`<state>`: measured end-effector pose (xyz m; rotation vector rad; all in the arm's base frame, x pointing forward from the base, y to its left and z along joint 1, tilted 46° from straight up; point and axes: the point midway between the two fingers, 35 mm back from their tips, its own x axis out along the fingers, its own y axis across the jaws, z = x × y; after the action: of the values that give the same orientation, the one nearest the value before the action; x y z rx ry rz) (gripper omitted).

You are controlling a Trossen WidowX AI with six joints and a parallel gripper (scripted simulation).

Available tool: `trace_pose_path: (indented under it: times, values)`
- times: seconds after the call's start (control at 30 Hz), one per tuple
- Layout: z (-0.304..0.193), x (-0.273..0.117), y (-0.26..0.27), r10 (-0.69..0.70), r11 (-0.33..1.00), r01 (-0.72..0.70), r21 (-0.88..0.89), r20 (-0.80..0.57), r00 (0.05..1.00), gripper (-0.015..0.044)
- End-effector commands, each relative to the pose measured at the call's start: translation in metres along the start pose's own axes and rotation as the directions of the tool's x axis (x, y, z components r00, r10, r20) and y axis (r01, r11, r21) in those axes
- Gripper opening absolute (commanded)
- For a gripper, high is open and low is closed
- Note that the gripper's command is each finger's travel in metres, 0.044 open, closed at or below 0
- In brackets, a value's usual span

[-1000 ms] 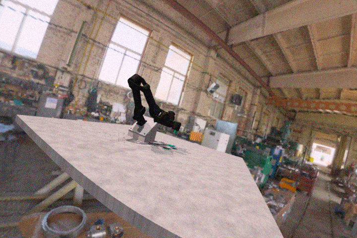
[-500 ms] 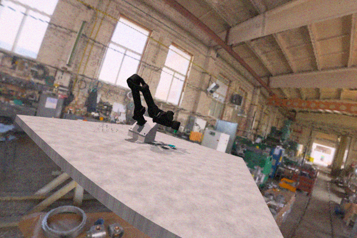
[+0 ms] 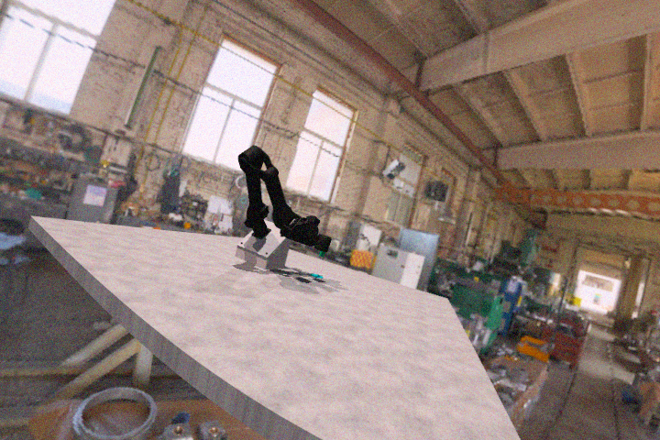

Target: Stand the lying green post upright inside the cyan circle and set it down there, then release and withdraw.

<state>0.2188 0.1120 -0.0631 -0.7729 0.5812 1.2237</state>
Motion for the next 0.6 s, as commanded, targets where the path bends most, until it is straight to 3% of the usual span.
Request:
trace_pose_path:
  times: [0.0, 0.57]
  values:
    - [-0.01, 0.002, -0.003, -0.001, 1.0, 0.001, -0.008, 0.002, 1.0, 0.0023]
    - [-0.062, 0.006, 0.0, -0.001, 1.0, 0.001, -0.005, 0.007, 1.0, 0.0023]
